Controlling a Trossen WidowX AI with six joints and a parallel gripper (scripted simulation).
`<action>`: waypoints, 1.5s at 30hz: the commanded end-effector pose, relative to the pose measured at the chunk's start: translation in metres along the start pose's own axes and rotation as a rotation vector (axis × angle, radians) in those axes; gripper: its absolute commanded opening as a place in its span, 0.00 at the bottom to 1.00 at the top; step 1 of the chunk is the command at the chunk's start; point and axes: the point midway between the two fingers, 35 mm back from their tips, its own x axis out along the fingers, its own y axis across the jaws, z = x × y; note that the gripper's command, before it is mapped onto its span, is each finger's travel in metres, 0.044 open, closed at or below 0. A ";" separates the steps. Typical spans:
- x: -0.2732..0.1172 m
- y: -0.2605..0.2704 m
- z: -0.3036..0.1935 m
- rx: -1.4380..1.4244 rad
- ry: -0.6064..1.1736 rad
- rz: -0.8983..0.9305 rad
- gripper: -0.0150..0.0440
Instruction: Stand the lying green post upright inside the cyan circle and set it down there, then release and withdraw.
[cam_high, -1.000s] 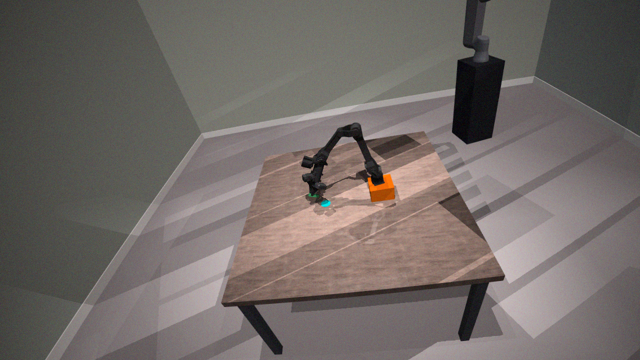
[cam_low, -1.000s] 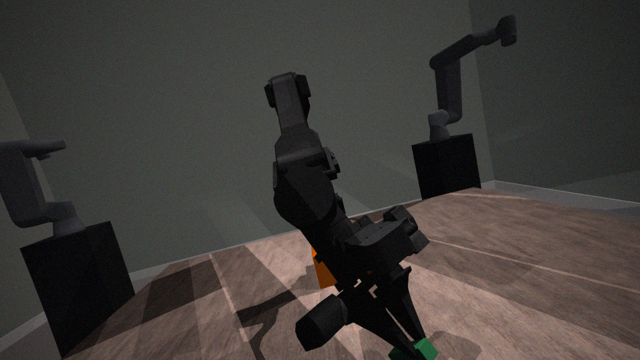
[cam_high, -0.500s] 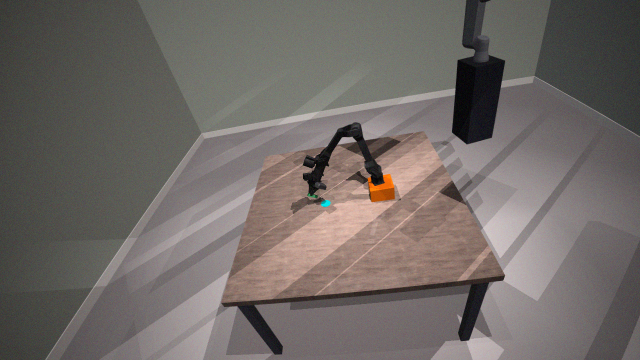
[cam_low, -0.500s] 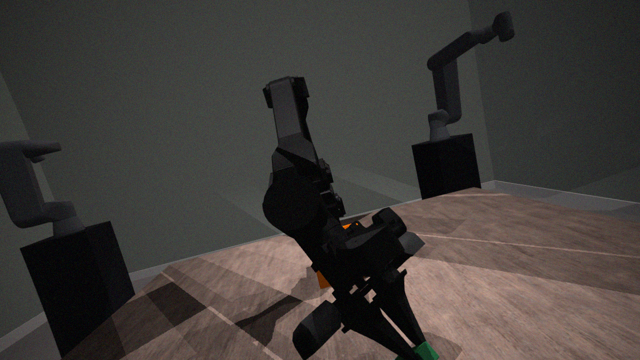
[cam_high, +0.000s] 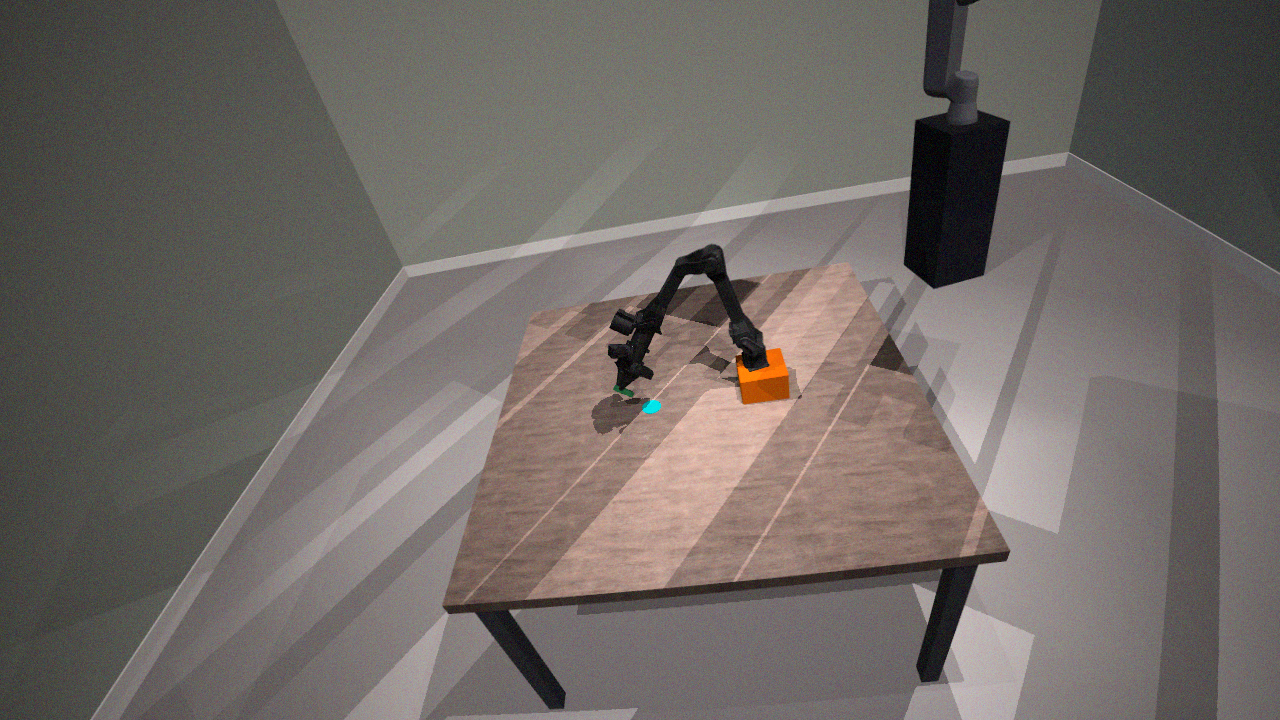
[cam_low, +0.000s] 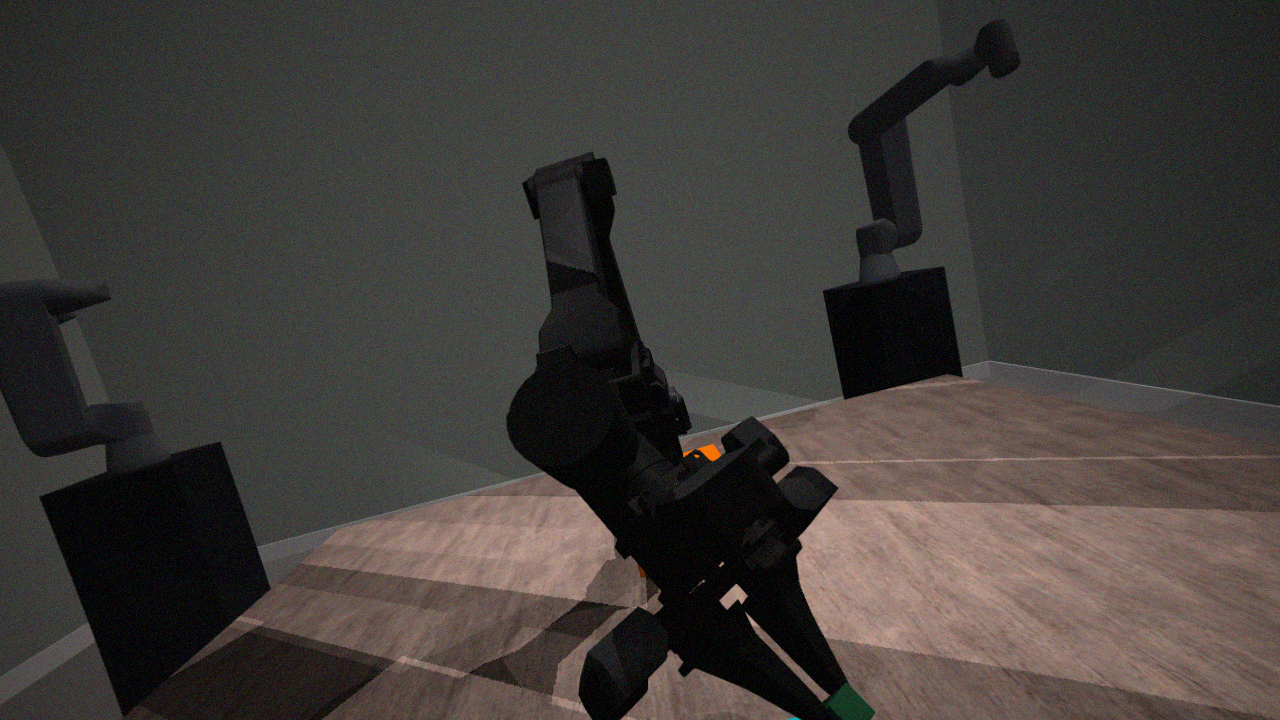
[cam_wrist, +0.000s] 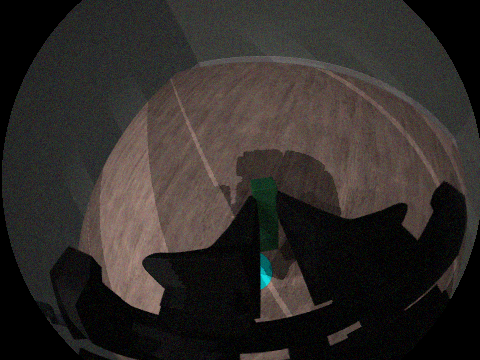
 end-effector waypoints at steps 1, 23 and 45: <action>-0.002 0.000 0.000 0.004 -0.025 0.004 0.29; -0.009 -0.003 -0.002 -0.001 -0.165 0.022 0.29; -0.021 -0.001 -0.005 -0.024 -0.295 0.043 0.29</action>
